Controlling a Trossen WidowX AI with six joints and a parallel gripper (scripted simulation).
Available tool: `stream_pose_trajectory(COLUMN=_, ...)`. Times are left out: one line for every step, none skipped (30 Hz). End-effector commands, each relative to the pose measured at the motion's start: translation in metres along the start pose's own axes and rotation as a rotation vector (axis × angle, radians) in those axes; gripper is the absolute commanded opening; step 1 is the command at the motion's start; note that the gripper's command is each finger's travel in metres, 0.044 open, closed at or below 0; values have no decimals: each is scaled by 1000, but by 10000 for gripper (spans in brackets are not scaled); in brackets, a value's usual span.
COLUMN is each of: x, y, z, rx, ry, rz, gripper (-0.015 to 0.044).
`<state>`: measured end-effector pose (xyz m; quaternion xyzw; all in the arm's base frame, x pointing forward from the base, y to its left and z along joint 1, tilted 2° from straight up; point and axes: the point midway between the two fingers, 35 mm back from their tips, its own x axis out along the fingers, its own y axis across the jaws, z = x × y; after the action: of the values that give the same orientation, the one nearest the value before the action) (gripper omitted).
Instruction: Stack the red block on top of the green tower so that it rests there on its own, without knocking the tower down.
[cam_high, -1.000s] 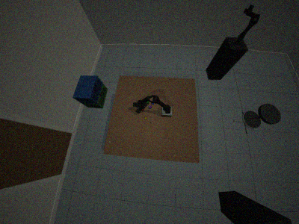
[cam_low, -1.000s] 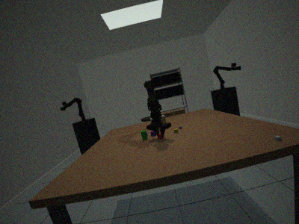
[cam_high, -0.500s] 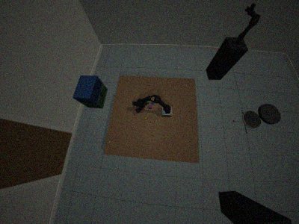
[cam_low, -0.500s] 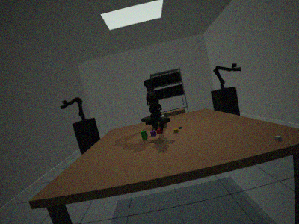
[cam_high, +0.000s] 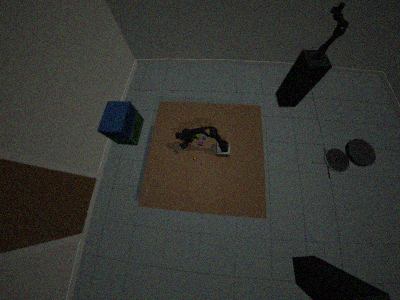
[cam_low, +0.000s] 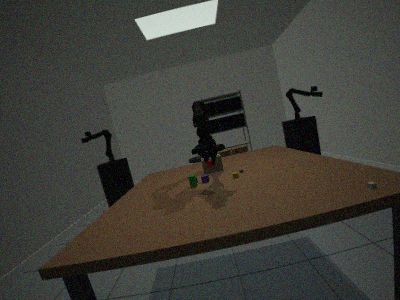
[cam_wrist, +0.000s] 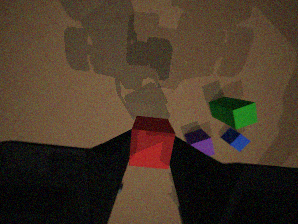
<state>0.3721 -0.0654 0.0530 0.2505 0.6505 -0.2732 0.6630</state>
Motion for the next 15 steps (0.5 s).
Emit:
stream_pose_trajectory(x=-8, y=1, z=2, rx=5, ry=-8, rz=2, gripper=0)
stream_pose_trajectory(x=-8, y=1, z=2, rx=5, ry=-8, rz=2, gripper=0)
stream_pose_trajectory(x=-5, y=0, z=0, rx=1, ry=-4, rz=2, gripper=0)
stream_pose_trajectory(x=-7, y=0, z=0, rx=4, ry=-7, rz=2, gripper=0)
stream_pose_trajectory(x=-8, y=0, z=0, rx=5, ry=-8, rz=2, gripper=0)
stream_pose_trajectory(x=-8, y=-1, z=1, rx=5, ry=-8, rz=2, gripper=0)
stream_pose_trajectory(x=-8, y=-4, z=2, rx=5, ry=-8, rz=2, gripper=0)
stream_pose_trajectory(x=-8, y=-9, z=3, rx=5, ry=-8, rz=1, gripper=0)
stream_pose_trajectory(x=-8, y=-15, z=5, rx=5, ry=-8, rz=1, gripper=0)
stream_pose_trajectory(x=-8, y=-22, z=7, rx=5, ry=-8, rz=0, gripper=0)
stream_pose_trajectory(x=-8, y=-28, z=9, rx=5, ry=-8, rz=0, gripper=0)
stream_pose_trajectory(x=-9, y=-34, z=10, rx=5, ry=-9, rz=-1, gripper=0)
stream_pose_trajectory(x=-9, y=-41, z=12, rx=5, ry=-9, rz=-1, gripper=0)
stream_pose_trajectory(x=-9, y=-47, z=13, rx=5, ry=-9, rz=-2, gripper=0)
stream_pose_trajectory(x=-9, y=-54, z=14, rx=5, ry=-9, rz=-2, gripper=0)
